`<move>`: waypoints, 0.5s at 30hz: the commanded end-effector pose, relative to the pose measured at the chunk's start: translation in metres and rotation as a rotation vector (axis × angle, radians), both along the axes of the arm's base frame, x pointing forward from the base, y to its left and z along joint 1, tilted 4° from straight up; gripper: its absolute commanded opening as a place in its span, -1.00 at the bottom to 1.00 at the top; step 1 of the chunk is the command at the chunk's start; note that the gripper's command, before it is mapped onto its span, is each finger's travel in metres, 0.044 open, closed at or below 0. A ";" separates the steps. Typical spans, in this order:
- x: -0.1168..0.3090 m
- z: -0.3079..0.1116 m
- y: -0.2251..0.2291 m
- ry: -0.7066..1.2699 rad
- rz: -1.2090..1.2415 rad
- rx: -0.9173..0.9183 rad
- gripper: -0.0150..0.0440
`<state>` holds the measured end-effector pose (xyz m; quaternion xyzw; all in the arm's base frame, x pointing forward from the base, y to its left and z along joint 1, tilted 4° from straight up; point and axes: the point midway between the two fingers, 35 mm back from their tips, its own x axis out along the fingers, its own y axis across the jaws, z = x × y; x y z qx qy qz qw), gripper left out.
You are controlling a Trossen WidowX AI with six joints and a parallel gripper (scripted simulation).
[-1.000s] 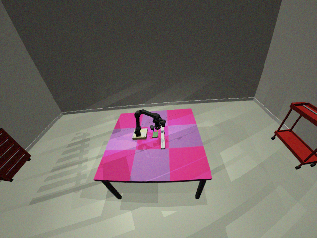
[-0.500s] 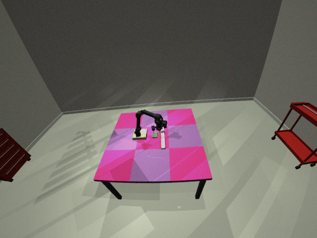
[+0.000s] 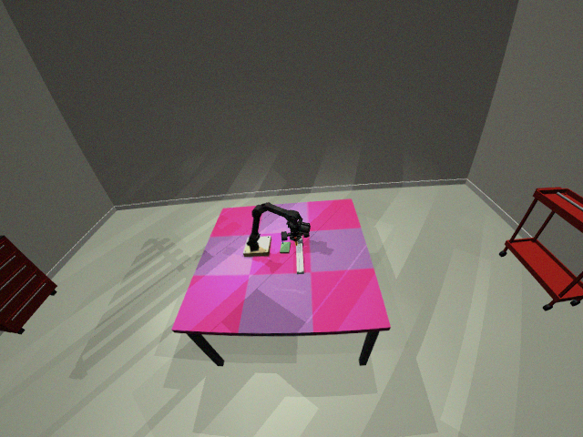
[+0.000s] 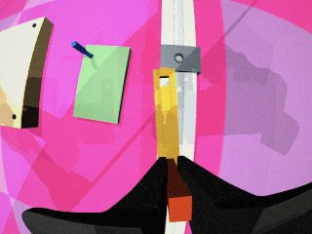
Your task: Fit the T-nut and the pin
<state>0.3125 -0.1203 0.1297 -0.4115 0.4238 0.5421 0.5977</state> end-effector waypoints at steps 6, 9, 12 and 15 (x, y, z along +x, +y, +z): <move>0.010 -0.001 -0.010 0.003 -0.055 0.009 -1.00; 0.013 -0.002 -0.014 0.004 -0.072 0.010 -1.00; 0.016 -0.002 -0.018 0.005 -0.087 0.011 -1.00; 0.016 -0.002 -0.018 0.005 -0.091 0.012 -1.00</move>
